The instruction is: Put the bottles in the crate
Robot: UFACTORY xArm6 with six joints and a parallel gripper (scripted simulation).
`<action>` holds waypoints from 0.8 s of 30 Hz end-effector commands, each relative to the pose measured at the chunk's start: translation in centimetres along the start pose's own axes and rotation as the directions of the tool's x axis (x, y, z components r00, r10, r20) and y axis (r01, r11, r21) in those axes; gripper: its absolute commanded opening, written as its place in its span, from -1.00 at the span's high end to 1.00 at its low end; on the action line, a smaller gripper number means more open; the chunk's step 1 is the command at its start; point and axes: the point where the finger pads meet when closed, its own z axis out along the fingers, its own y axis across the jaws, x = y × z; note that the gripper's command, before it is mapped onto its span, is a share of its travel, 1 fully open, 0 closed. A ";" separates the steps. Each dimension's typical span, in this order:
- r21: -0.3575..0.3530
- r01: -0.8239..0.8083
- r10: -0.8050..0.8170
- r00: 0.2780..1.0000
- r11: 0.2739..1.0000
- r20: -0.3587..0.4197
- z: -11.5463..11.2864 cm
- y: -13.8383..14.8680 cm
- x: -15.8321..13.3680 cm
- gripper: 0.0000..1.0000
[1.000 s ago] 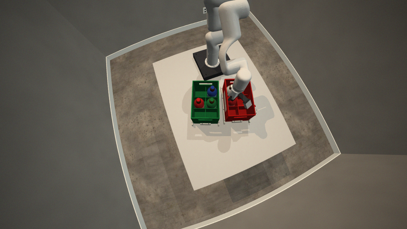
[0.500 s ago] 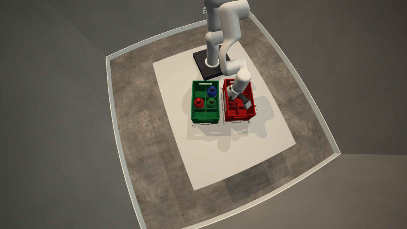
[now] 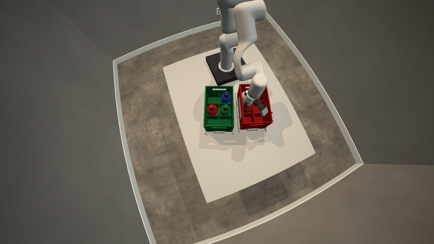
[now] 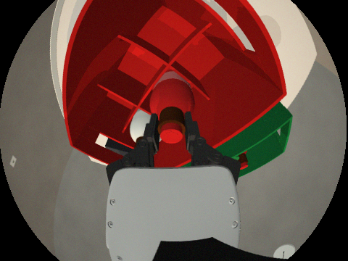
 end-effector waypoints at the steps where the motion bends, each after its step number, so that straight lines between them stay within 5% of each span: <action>1: -0.002 0.000 0.000 1.000 1.000 -0.004 -0.2 0.1 0.1 1.00; 23: -0.002 0.000 0.000 1.000 1.000 -0.004 -0.2 0.1 0.1 1.00; 24: -0.002 0.000 0.000 1.000 1.000 -0.004 0.2 0.1 0.1 -0.29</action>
